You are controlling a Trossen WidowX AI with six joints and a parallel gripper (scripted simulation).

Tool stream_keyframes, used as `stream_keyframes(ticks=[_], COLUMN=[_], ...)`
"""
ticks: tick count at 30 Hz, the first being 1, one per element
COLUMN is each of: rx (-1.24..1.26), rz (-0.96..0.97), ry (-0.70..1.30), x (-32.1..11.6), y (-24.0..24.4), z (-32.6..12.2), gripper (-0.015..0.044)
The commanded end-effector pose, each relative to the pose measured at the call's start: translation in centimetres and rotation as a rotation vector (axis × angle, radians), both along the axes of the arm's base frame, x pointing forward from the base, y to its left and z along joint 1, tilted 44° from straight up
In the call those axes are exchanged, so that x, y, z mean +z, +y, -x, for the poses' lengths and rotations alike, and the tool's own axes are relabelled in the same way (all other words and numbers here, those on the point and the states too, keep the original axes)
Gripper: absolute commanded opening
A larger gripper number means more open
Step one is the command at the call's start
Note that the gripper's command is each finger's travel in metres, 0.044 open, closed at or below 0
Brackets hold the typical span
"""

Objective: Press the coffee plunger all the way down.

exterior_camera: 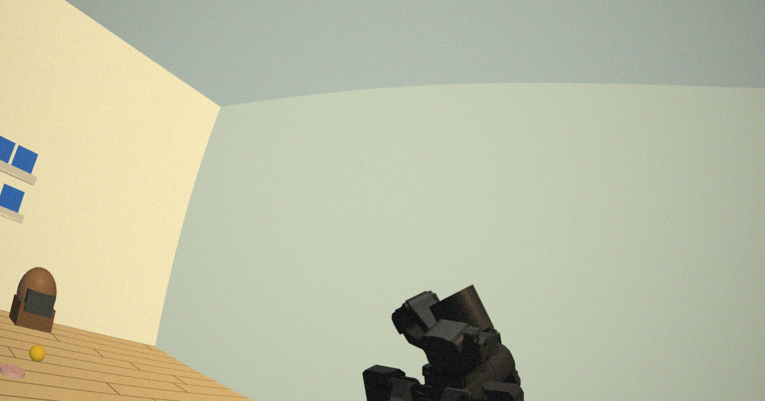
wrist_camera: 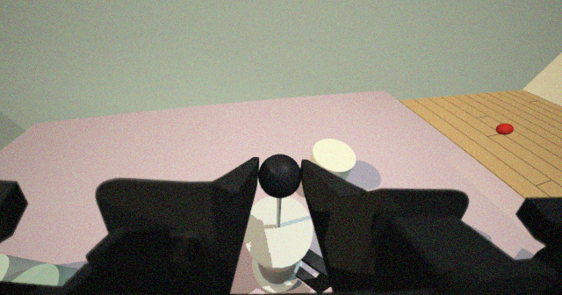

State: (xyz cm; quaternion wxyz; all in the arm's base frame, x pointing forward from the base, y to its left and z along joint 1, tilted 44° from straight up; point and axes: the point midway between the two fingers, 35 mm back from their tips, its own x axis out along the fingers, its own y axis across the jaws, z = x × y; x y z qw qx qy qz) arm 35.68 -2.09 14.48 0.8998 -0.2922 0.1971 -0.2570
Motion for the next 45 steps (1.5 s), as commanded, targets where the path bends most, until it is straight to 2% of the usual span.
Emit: stream_keyframes(ticks=[1, 20, 45], rx=[-0.04, -0.039, -0.04], rz=[0.026, 0.033, 0.034], ry=[0.08, 0.075, 0.074], x=[-2.8, -4.1, -4.1], y=[-1.9, -4.1, -3.9], z=[1.0, 0.2, -0.4], gripper=[0.0122, 0.0122, 0.0122])
